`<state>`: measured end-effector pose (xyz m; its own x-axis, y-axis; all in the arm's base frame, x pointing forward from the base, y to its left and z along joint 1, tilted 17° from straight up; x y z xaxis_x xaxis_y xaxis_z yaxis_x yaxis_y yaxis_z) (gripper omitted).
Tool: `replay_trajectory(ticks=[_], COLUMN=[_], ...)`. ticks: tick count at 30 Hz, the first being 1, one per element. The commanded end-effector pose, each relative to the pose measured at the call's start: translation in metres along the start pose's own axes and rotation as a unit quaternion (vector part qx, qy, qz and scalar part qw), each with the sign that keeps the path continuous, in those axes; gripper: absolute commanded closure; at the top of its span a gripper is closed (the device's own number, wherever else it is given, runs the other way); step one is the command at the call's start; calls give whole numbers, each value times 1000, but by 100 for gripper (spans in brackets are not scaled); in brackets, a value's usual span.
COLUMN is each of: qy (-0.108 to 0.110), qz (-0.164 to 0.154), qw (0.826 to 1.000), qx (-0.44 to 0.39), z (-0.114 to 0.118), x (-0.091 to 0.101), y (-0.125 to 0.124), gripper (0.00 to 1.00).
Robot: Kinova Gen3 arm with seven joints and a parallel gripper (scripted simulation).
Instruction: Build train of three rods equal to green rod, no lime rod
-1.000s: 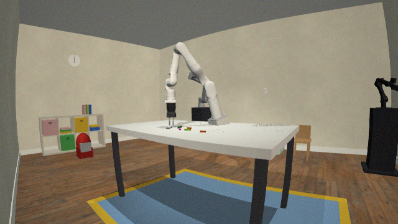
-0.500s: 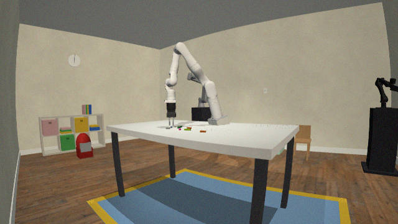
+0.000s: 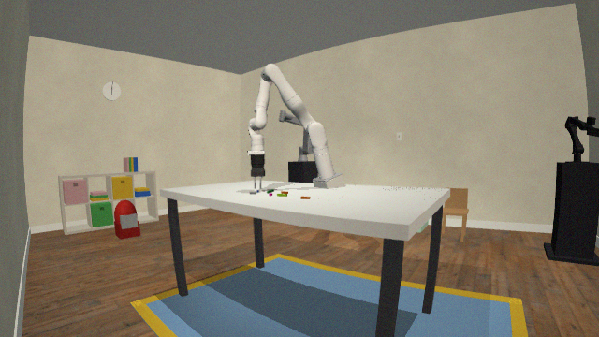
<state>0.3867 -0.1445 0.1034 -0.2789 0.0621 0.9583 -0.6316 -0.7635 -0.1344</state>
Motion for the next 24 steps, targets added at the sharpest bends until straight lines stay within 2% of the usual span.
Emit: replay_trajectory(ticks=[1,24], qy=[1,1], qz=[0,0], qw=[1000,1000], qx=[0,0], z=[0,0], x=[0,-9], y=[0,0], gripper=[46,46])
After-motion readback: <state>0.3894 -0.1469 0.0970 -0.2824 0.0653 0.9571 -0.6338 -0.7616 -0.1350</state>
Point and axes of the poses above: the point where the finger pads meet when closed, its own x axis back along the fingers, its own z axis across the jaws, y = z × x, the point moved 1 cm from there along x, back along the fingers, and after that the axes turned 3 degrees about x, right-handed, at the moved point
